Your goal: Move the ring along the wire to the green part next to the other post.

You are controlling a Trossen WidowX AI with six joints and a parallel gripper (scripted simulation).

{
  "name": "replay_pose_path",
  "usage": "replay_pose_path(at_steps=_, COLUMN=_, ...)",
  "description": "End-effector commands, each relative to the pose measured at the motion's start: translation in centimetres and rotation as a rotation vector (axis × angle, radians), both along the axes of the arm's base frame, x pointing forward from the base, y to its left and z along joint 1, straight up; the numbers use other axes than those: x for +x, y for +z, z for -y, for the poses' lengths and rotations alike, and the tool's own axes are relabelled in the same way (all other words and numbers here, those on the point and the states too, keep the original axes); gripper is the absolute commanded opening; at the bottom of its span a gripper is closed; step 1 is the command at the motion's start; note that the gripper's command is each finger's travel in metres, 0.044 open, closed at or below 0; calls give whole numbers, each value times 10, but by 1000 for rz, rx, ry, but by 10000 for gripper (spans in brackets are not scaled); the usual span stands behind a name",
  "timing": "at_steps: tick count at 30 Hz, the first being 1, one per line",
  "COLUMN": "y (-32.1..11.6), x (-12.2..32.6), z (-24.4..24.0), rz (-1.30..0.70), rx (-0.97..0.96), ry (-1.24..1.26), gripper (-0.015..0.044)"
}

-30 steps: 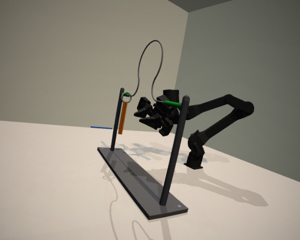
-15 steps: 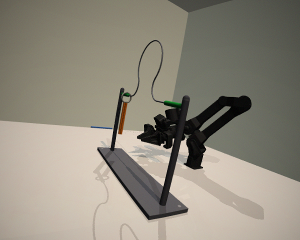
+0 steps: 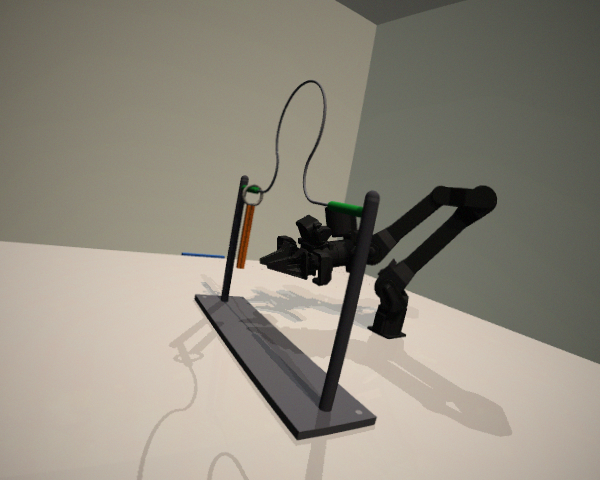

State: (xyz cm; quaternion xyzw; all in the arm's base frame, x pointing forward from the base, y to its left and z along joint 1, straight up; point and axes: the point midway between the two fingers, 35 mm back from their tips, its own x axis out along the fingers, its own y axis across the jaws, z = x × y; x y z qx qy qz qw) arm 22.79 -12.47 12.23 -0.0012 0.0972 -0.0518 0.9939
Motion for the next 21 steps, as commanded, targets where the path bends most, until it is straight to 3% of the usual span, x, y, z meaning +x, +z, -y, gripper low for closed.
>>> replay_pose_path(at_steps=1, y=12, x=14, z=1, rz=29, rx=-1, ry=-12, gripper=160)
replay_pose_path(at_steps=21, y=13, x=35, z=6, rz=30, rx=-1, ry=-12, gripper=160)
